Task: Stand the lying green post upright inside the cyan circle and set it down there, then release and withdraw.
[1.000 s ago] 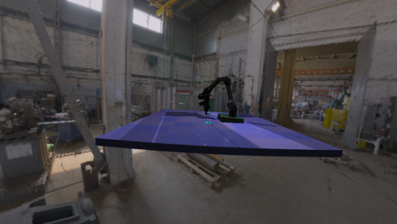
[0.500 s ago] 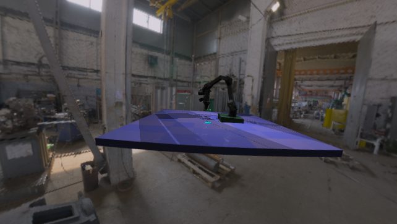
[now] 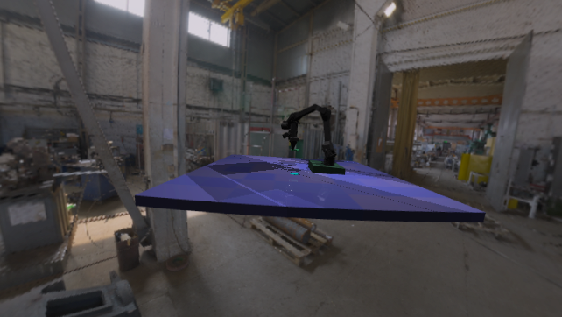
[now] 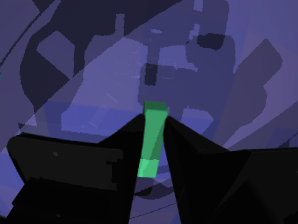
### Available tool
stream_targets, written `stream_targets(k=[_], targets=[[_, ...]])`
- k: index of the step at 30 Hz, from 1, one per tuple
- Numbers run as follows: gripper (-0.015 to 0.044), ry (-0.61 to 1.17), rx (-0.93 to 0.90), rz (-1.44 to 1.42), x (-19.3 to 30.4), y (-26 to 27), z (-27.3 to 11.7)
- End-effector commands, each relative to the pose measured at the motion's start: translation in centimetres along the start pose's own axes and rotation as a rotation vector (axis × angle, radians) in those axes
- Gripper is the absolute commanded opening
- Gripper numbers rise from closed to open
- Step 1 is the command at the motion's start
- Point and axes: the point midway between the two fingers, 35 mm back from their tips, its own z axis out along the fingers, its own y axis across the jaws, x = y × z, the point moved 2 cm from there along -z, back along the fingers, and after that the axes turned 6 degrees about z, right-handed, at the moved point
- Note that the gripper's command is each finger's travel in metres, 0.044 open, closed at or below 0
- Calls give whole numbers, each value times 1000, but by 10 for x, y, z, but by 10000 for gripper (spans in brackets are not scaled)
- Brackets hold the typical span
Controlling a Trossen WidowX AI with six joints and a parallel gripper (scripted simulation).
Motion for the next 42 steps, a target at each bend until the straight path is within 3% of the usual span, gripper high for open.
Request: stream_targets(k=[1, 42], targets=[[23, 2, 0, -9, -1, 5, -3], [23, -11, 6, -50, -27, 107, -12]])
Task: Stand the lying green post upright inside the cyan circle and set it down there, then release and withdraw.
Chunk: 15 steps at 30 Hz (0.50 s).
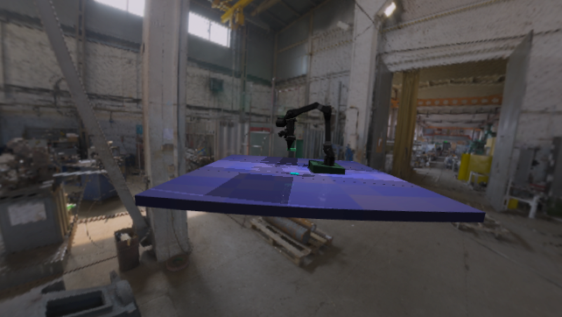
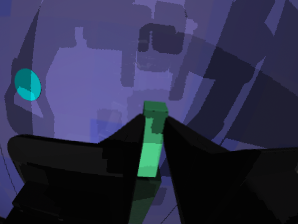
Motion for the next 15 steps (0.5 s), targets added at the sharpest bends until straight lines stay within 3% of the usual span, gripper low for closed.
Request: stream_targets(k=[1, 15], targets=[[23, 1, -6, 10, -1, 12, -1], [23, 0, -12, 24, -5, 45, -4]])
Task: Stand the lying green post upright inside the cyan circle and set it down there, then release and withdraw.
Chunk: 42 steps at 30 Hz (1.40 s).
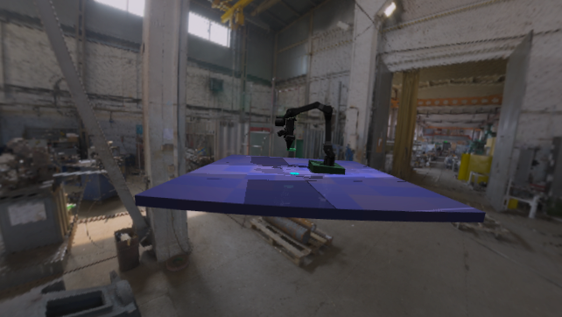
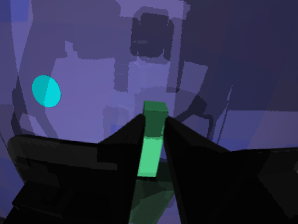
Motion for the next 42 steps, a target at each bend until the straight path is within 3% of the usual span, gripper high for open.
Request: stream_targets(k=[1, 42], targets=[[23, 3, -6, 10, 0, 11, -1], [23, 7, -24, 51, 15, 107, -9]])
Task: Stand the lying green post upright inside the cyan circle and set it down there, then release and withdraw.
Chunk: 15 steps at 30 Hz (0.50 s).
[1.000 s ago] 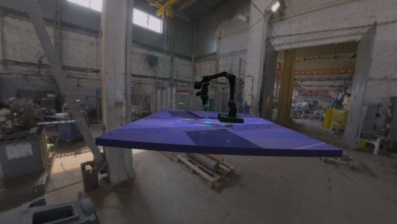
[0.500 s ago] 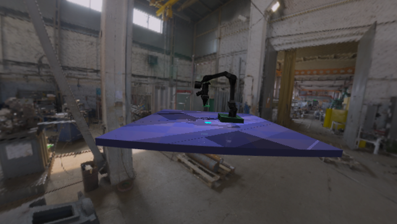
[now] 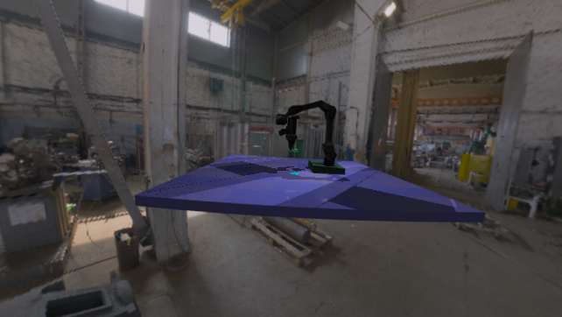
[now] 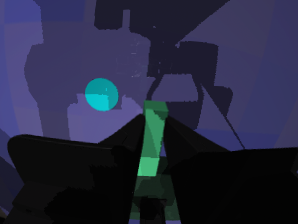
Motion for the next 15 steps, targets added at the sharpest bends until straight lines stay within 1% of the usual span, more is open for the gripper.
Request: stream_targets(k=[1, 15], targets=[[23, 5, -4, 10, 5, 10, 0], [23, 10, -10, 24, 18, 40, -2]])
